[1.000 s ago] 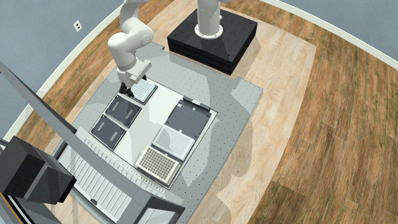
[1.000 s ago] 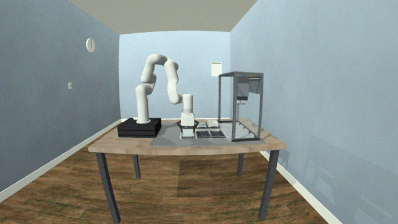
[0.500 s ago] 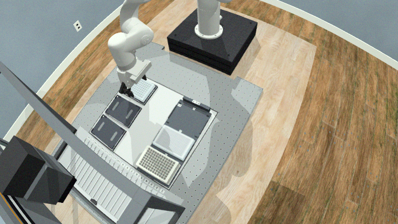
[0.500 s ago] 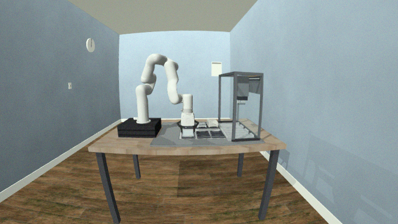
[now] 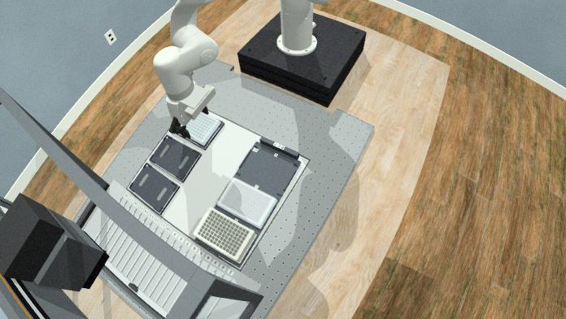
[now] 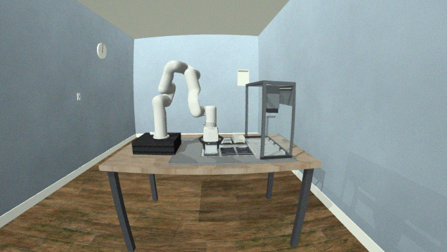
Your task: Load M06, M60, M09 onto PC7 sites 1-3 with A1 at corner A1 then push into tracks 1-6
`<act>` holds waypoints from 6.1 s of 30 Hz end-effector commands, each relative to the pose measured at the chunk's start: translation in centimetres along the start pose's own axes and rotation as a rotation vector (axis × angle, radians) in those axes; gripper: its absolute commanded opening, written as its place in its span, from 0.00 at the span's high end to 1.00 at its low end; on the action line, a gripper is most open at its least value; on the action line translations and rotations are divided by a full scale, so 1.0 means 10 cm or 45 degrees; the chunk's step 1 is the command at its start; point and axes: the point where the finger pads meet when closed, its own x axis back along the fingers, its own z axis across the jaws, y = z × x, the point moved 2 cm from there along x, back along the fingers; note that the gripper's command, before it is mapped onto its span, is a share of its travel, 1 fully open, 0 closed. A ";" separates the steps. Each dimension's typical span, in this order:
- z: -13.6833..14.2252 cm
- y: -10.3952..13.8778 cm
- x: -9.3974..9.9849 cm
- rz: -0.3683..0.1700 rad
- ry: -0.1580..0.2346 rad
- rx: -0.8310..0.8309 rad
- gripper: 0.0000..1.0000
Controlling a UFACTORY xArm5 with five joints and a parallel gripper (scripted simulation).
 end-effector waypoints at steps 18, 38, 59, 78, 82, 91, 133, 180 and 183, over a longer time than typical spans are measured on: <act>0.01 0.01 0.06 0.006 0.006 0.000 1.00; 0.01 0.01 0.18 0.006 0.006 0.000 1.00; 0.01 0.01 0.33 0.005 0.006 0.000 1.00; 0.01 0.01 0.61 0.005 0.006 0.000 1.00; 0.01 0.01 0.68 0.005 0.007 0.000 1.00; 0.01 0.01 0.79 0.005 0.007 0.000 1.00; 0.04 -0.44 1.12 0.006 0.007 0.032 1.00; 0.19 -2.49 1.13 0.008 0.007 0.032 1.00; 0.19 -2.54 1.13 0.008 0.007 0.032 1.00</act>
